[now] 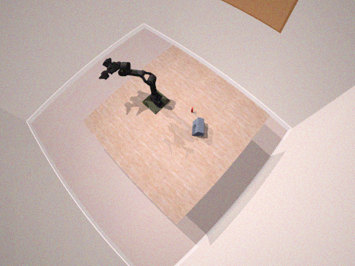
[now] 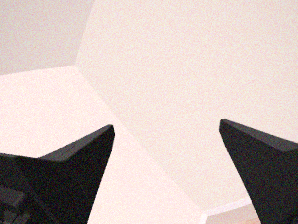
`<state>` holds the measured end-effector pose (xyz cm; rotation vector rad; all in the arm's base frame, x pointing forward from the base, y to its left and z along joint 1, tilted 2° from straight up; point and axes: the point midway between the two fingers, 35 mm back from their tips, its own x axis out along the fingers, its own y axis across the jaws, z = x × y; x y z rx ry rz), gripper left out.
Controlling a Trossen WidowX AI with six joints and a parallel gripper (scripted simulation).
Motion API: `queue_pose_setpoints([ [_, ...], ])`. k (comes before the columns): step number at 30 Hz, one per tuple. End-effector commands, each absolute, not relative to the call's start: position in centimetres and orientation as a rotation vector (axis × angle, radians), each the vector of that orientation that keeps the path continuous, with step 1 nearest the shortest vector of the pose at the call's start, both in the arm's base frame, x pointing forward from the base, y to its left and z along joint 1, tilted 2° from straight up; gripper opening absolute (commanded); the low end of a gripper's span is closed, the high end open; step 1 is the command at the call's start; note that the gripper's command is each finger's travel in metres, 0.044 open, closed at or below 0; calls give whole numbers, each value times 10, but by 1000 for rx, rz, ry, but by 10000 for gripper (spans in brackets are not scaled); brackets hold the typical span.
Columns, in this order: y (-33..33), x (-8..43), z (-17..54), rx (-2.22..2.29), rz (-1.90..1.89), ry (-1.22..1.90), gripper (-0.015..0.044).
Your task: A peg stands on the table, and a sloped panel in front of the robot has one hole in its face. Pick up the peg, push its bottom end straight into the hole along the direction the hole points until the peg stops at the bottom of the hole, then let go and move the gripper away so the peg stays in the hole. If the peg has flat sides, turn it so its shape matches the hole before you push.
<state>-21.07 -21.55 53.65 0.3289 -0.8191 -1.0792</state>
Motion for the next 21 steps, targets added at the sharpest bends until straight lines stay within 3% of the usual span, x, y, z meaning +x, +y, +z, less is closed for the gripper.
queue_pose_setpoints([
  [1,-216,-211,536,330,-1078,-820,426],
  [21,-274,-185,536,433,-913,-884,440],
])
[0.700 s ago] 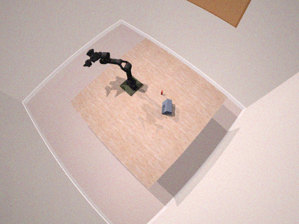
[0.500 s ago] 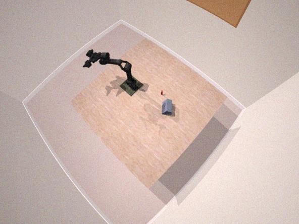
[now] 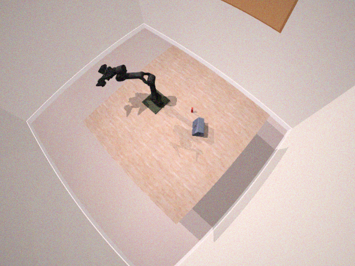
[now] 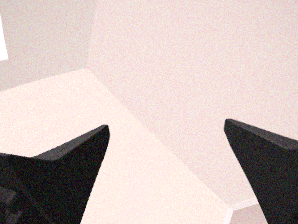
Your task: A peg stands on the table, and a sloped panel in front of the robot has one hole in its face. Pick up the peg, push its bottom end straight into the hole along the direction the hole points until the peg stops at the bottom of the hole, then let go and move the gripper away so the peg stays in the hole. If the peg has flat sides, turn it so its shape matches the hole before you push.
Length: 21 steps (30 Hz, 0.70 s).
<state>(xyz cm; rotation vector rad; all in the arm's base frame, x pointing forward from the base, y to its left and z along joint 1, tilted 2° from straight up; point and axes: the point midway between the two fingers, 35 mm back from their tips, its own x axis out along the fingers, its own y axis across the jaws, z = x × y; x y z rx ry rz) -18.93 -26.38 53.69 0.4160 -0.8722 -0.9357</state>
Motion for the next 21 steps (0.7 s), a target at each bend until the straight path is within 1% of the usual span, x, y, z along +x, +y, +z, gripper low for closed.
queue_pose_setpoints([
  [1,-277,-183,535,439,-905,-887,440],
  [21,-337,-143,524,594,-778,-941,440],
])
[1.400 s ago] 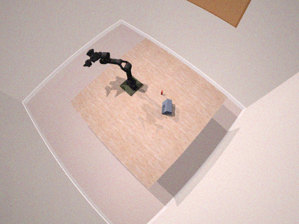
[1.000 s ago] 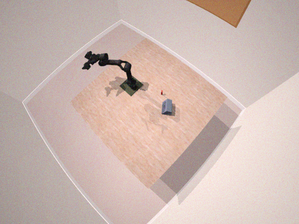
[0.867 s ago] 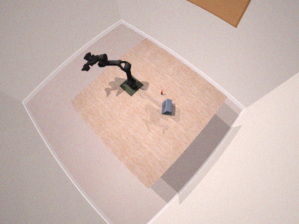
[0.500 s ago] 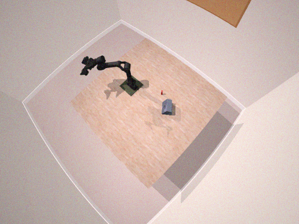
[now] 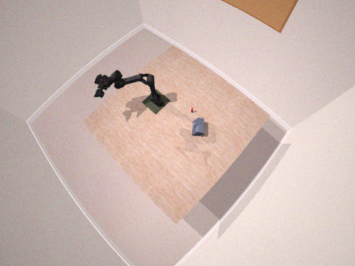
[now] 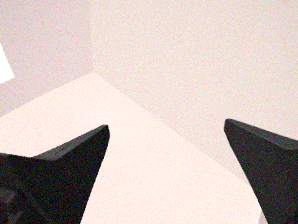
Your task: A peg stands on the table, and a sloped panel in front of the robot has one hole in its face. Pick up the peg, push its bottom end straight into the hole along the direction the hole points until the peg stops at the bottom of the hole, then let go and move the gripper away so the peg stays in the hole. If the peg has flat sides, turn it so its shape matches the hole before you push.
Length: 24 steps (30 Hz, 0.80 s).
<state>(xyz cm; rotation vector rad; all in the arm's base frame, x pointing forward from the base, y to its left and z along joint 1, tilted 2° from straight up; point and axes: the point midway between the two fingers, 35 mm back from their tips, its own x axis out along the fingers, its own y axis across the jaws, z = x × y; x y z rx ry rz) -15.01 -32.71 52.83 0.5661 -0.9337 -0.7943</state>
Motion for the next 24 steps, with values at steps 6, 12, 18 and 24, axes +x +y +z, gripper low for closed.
queue_pose_setpoints([
  [6,-353,-125,519,648,-743,-939,440],
  [12,-369,-105,513,690,-714,-929,440],
  [18,-382,-83,507,725,-688,-911,440],
  [24,-397,-62,499,782,-667,-902,440],
])
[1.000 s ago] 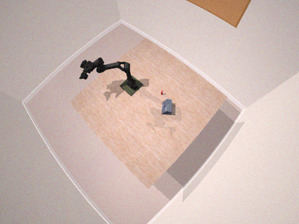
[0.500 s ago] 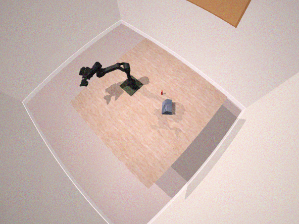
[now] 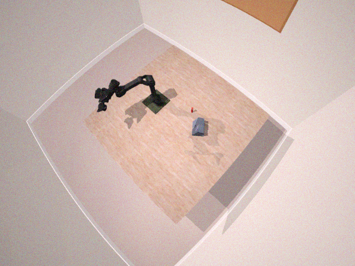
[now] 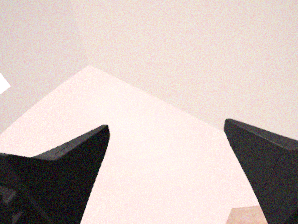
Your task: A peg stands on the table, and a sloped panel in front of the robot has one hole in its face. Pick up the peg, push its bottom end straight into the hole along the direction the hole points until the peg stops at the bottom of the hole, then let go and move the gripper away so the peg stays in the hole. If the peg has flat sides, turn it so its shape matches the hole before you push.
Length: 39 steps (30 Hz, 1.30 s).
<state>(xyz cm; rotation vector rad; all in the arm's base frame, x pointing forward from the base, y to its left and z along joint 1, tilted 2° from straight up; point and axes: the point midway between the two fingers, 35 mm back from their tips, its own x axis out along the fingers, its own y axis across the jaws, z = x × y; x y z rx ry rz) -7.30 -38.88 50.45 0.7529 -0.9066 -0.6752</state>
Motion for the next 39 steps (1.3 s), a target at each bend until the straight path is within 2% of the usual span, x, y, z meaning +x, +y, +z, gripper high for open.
queue_pose_setpoints([
  [1,-399,-58,498,791,-664,-900,440],
  [39,-444,115,433,1117,-589,-683,440],
])
